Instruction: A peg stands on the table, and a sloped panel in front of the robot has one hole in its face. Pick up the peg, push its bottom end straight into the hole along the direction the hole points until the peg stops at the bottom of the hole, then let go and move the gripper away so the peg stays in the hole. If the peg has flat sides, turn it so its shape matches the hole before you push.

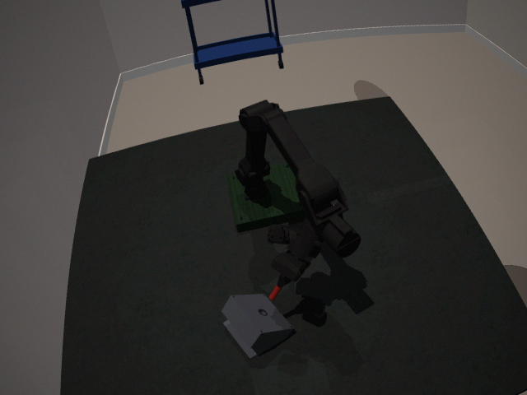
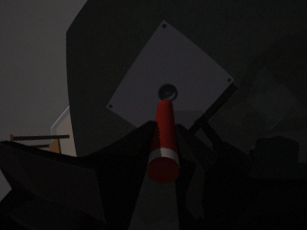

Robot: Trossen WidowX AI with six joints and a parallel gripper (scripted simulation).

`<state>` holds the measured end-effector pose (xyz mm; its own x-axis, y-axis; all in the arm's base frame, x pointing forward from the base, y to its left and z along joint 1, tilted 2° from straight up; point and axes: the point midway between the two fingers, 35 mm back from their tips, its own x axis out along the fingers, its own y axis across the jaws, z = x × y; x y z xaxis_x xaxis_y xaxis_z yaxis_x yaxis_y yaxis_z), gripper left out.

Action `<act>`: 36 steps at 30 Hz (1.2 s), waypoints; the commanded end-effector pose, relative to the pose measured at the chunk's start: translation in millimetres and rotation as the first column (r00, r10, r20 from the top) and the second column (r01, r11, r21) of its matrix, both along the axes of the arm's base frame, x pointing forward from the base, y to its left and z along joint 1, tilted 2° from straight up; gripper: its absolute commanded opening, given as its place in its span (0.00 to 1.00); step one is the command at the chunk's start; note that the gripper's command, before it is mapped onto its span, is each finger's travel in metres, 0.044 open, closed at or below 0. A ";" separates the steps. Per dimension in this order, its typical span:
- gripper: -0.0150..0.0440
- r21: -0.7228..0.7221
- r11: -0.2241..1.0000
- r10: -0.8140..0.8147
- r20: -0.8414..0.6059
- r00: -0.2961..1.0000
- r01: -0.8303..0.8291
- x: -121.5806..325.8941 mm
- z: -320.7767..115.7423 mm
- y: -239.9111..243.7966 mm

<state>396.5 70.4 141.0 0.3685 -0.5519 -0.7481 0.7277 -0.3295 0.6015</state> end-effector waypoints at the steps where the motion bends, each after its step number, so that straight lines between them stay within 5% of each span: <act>1: 0.25 -0.015 1.000 0.004 -0.008 1.000 -0.004 1.3 -9.0 -4.2; 36: 0.25 -0.014 1.000 -0.007 0.012 1.000 0.007 13.4 -30.8 -19.8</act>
